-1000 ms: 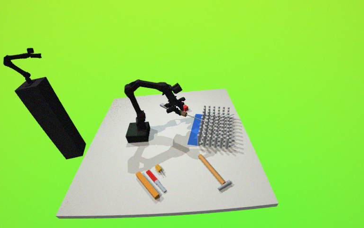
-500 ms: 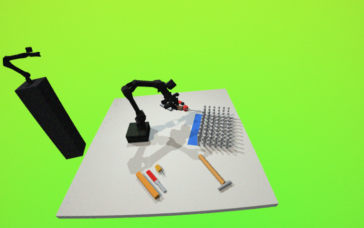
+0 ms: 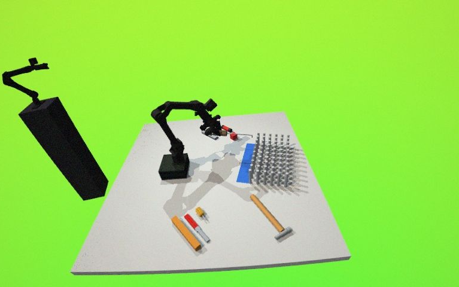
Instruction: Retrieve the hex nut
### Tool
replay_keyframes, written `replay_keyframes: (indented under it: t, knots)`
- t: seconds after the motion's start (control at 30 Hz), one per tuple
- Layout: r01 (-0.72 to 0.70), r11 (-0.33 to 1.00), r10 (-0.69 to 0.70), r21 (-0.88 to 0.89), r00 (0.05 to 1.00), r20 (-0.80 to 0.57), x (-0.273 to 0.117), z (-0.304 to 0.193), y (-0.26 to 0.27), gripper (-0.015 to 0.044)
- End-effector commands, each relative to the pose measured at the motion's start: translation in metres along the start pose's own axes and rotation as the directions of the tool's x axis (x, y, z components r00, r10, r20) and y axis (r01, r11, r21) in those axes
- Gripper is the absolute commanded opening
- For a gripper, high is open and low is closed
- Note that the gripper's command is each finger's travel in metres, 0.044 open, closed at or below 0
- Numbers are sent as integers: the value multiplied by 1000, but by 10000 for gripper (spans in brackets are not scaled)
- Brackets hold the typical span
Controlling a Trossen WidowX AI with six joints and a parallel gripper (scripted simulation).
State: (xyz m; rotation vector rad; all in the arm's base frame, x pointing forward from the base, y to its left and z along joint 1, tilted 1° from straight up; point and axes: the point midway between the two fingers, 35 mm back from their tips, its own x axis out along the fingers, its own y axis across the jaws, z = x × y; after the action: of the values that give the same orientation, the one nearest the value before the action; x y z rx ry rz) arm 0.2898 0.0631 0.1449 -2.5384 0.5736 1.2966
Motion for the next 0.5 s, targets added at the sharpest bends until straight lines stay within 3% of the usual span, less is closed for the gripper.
replay_keyframes:
  t: [0.0, 0.47]
  knots:
    - [-5, 1000, 5, 1, 1000, -2, 19, 9, -4, 0]
    - [-5, 1000, 5, 5, 1000, -5, 96, 58, -5, 0]
